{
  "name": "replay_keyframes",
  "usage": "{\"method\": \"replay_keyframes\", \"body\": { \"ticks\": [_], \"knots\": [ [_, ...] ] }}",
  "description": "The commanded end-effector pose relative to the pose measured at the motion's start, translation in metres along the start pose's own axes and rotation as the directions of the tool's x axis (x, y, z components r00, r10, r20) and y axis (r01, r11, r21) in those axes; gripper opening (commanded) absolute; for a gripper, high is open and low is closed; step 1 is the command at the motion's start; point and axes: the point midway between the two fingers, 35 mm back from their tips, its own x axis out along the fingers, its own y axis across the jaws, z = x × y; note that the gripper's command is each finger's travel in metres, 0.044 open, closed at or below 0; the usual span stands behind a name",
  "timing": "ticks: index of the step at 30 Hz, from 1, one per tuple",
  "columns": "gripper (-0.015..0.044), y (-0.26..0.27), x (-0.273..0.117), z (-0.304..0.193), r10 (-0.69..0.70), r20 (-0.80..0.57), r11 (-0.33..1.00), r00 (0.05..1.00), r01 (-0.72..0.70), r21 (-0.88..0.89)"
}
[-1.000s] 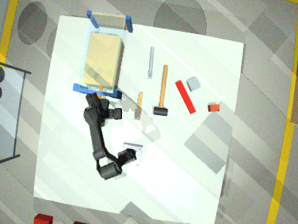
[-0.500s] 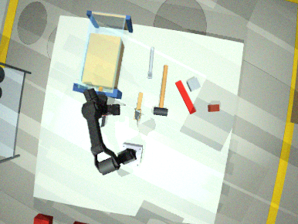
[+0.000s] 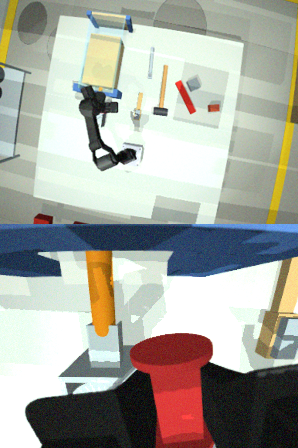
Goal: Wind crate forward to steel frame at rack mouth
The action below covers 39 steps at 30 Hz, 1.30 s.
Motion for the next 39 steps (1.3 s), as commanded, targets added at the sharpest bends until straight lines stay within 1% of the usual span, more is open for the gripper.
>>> {"method": "replay_keyframes", "body": {
  "ticks": [1,39],
  "knots": [
    [0.0,0.014,0.0,0.011,0.024,0.018,1.0,1.0,-0.023,-0.008],
    [0.0,0.06,-0.002,0.031,0.027,0.02,1.0,0.999,-0.027,-0.008]
  ]
}}
